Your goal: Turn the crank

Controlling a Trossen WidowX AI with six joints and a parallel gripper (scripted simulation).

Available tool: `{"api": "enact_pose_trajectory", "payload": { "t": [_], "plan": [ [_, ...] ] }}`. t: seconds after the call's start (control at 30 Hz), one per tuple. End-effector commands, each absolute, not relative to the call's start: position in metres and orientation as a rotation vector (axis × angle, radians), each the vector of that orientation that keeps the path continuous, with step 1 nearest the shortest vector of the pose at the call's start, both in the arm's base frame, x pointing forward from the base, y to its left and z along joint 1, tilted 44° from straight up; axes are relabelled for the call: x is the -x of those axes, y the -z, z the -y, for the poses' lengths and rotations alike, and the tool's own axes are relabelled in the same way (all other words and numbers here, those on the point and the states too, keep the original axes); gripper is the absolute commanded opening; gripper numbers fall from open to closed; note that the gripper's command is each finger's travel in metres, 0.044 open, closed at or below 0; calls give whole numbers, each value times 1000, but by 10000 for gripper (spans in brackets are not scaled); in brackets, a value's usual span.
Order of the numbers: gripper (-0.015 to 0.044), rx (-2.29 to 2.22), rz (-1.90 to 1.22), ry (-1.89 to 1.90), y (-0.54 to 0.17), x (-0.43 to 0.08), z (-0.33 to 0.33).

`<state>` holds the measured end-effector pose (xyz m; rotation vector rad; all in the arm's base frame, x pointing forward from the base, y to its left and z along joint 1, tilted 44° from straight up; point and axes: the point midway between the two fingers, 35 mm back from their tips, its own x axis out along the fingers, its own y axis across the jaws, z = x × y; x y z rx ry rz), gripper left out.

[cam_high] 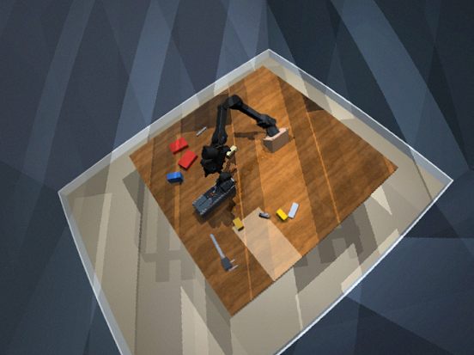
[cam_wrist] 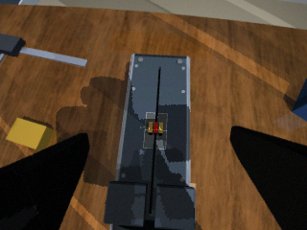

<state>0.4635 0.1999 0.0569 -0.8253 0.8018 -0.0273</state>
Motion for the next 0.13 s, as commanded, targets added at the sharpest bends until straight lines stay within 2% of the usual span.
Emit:
{"api": "enact_pose_trajectory", "payload": {
  "t": [0.0, 0.1],
  "plan": [
    [440, 821, -799, 34, -58, -464, -200],
    [440, 821, -799, 34, -58, -464, -200]
  ]
}}
